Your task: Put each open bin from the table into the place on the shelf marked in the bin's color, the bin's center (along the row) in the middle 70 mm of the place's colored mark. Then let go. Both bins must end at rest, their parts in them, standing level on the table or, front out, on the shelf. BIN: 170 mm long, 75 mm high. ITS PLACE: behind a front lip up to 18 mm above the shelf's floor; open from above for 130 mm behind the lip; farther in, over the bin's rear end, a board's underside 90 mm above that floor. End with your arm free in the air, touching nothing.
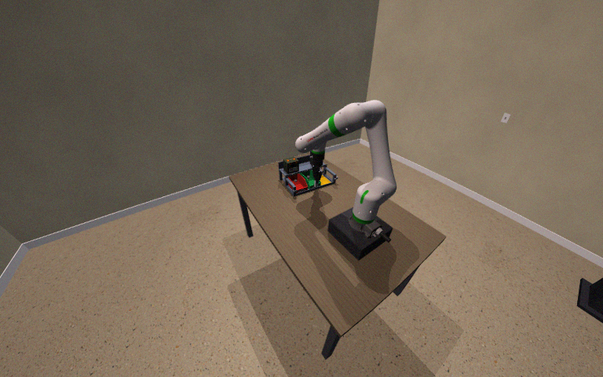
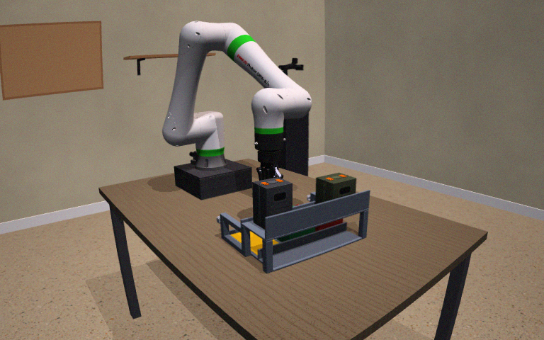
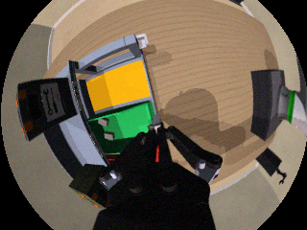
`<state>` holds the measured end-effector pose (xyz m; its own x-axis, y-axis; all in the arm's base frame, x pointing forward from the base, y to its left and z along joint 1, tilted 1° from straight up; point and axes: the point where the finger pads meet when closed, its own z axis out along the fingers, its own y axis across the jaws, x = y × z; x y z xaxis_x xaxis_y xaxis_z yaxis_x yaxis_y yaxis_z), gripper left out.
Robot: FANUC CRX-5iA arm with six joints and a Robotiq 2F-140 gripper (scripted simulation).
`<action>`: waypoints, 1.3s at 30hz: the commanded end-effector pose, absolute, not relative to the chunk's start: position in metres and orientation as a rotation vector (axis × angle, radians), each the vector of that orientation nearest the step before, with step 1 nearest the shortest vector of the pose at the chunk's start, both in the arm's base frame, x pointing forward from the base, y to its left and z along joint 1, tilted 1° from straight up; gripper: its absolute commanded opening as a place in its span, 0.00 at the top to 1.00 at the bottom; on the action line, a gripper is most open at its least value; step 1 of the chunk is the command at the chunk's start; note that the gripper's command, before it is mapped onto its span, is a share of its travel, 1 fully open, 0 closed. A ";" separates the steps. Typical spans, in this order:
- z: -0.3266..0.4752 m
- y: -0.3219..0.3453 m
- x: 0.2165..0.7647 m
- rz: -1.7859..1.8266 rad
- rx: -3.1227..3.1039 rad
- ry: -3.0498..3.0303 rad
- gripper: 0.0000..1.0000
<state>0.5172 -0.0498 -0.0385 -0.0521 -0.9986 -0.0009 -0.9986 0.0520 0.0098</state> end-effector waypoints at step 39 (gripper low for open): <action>0.014 -0.049 0.501 -0.012 2.159 -2.274 1.00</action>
